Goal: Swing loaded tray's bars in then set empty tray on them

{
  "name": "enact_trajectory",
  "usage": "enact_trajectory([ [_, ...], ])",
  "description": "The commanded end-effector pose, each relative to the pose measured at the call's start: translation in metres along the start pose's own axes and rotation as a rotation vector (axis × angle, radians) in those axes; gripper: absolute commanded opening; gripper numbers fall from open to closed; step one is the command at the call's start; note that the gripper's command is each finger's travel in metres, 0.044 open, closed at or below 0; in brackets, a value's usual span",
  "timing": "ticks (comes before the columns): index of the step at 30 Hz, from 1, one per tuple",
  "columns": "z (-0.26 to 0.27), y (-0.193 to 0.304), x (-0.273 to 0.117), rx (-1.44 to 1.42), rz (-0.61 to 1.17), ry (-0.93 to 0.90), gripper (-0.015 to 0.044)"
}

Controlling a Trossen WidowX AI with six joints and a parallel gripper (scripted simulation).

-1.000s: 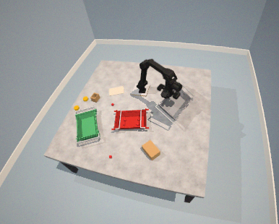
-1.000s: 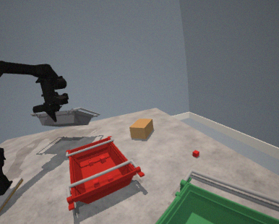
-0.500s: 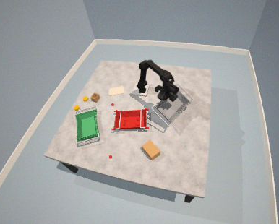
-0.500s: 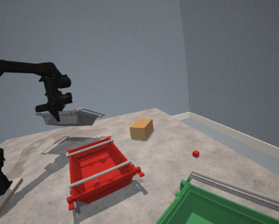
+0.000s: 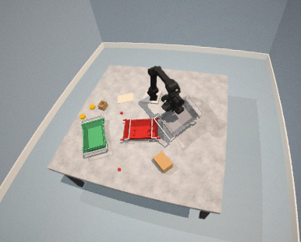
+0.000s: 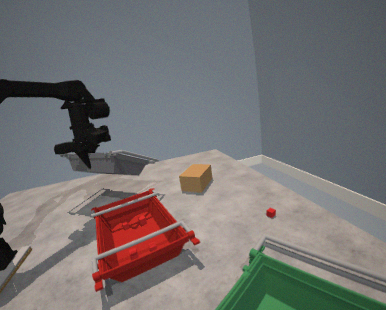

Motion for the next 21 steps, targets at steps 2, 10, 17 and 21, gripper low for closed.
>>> enact_trajectory([
  [2, -0.006, -0.020, -0.011, 0.047, -0.011, -0.036, 0.0000],
  [10, -0.017, -0.049, -0.014, 0.125, -0.013, -0.037, 0.0000],
  [17, -0.029, -0.074, -0.017, 0.193, -0.015, -0.038, 0.0000],
  [21, -0.037, -0.088, -0.018, 0.232, -0.017, -0.038, 0.0000],
])
Point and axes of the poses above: the point midway between the two fingers, 35 mm back from their tips, its own x axis out along the fingers, its own z axis across the jaws, y = z × x, the point moved 8 cm from there along -x, back along the fingers, and after that the axes turned 2 degrees about -x, right-handed, at the moved point
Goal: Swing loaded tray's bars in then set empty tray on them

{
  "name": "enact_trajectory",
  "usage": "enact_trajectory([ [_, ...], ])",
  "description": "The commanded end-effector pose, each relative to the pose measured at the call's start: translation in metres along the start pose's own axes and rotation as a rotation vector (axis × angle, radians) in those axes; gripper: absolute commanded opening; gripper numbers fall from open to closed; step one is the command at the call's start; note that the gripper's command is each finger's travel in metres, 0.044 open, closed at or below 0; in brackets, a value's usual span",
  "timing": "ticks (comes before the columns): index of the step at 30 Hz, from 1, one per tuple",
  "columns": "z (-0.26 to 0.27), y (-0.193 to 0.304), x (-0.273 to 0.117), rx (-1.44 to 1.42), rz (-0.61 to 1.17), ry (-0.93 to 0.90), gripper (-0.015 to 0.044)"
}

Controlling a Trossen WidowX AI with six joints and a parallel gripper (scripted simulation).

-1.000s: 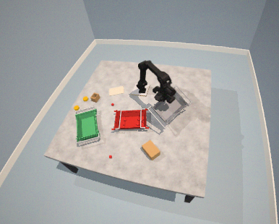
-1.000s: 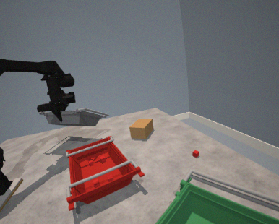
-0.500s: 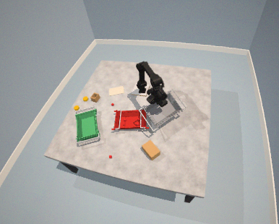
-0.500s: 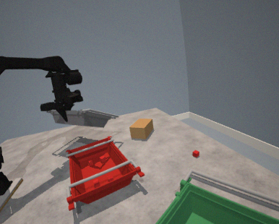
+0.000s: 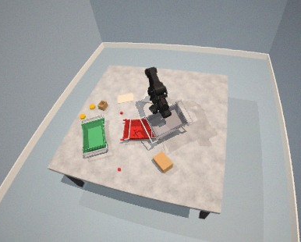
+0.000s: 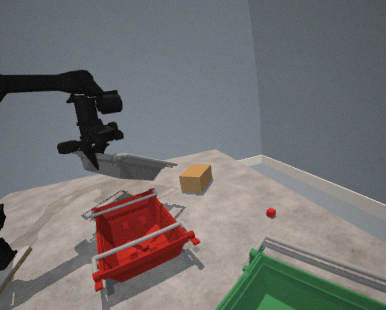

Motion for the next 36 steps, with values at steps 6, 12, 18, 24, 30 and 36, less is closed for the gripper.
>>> enact_trajectory([
  [6, -0.013, -0.034, -0.013, 0.086, -0.014, -0.036, 0.0000],
  [12, -0.023, -0.055, -0.015, 0.145, -0.017, -0.036, 0.0000],
  [18, -0.035, -0.075, -0.017, 0.203, -0.019, -0.036, 0.0000],
  [24, -0.048, -0.095, -0.019, 0.261, -0.021, -0.036, 0.0000],
  [30, -0.062, -0.113, -0.021, 0.320, -0.024, -0.036, 0.0000],
  [36, -0.078, -0.130, -0.023, 0.378, -0.027, -0.035, 0.0000],
])
Point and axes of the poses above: the point midway between the two fingers, 35 mm back from their tips, its own x axis out along the fingers, its own z axis across the jaws, y = z × x, the point moved 8 cm from there along -x, back along the fingers, and after that the axes turned 2 degrees about -x, right-handed, at the moved point
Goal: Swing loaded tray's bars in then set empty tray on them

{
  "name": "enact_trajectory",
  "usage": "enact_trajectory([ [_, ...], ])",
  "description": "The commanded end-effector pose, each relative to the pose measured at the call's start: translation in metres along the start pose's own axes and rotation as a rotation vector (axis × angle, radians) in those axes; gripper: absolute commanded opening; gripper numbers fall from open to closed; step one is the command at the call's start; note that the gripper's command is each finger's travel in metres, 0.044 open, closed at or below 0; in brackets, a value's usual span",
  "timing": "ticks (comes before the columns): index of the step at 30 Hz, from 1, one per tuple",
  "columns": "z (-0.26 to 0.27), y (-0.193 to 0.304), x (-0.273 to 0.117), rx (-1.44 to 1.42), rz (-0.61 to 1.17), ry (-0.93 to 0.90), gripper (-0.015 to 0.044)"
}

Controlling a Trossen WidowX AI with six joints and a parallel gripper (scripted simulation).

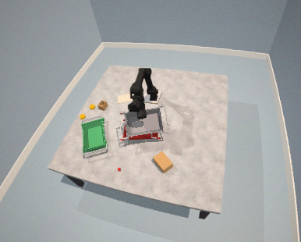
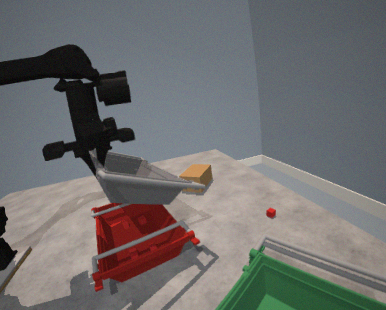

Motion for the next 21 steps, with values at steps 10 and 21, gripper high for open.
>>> enact_trajectory([
  [10, -0.014, -0.027, -0.012, 0.072, -0.017, -0.033, 0.0000],
  [21, -0.014, -0.027, -0.012, 0.072, -0.017, -0.033, 0.0000],
])
Point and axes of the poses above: the point midway between the two fingers, 35 mm back from their tips, its own x axis out along the fingers, its own z axis across the jaws, y = z × x, the point moved 8 cm from there along -x, back along the fingers, and after that the axes turned 2 degrees about -x, right-handed, at the moved point
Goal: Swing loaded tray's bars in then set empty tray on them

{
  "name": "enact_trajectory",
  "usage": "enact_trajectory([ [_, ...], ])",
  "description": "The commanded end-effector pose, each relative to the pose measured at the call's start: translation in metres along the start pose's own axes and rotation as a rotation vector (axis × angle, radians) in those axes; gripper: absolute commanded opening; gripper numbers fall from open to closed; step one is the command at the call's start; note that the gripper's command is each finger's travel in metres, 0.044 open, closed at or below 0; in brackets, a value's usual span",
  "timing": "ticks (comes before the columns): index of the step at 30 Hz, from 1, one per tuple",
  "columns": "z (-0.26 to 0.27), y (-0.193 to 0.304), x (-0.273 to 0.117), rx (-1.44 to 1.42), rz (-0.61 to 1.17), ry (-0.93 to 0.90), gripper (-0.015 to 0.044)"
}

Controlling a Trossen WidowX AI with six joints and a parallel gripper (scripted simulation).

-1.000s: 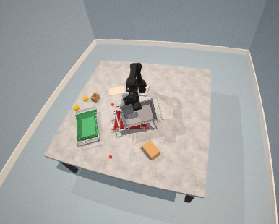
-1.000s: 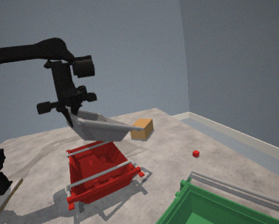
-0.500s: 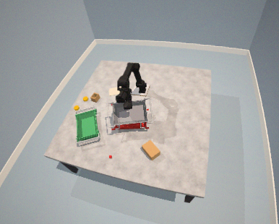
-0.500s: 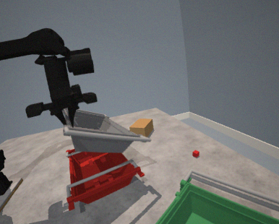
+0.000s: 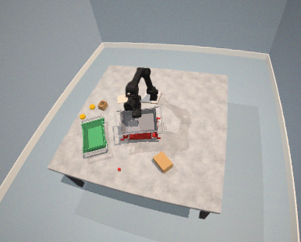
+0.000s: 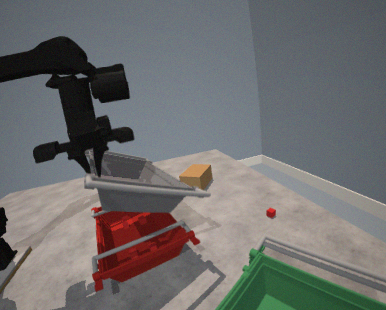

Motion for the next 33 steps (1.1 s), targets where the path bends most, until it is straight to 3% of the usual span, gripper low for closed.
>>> enact_trajectory([
  [1, -0.0016, 0.0003, -0.0076, -0.002, -0.007, -0.027, 0.0000],
  [33, -0.0032, -0.0055, -0.0070, -0.002, -0.008, -0.028, 0.0000],
])
Point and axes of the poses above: the point midway between the two fingers, 35 mm back from their tips, its own x axis out along the fingers, its own z axis across the jaws, y = z × x, the point moved 8 cm from there along -x, back along the fingers, and after that the axes turned 2 degrees about -x, right-handed, at the moved point
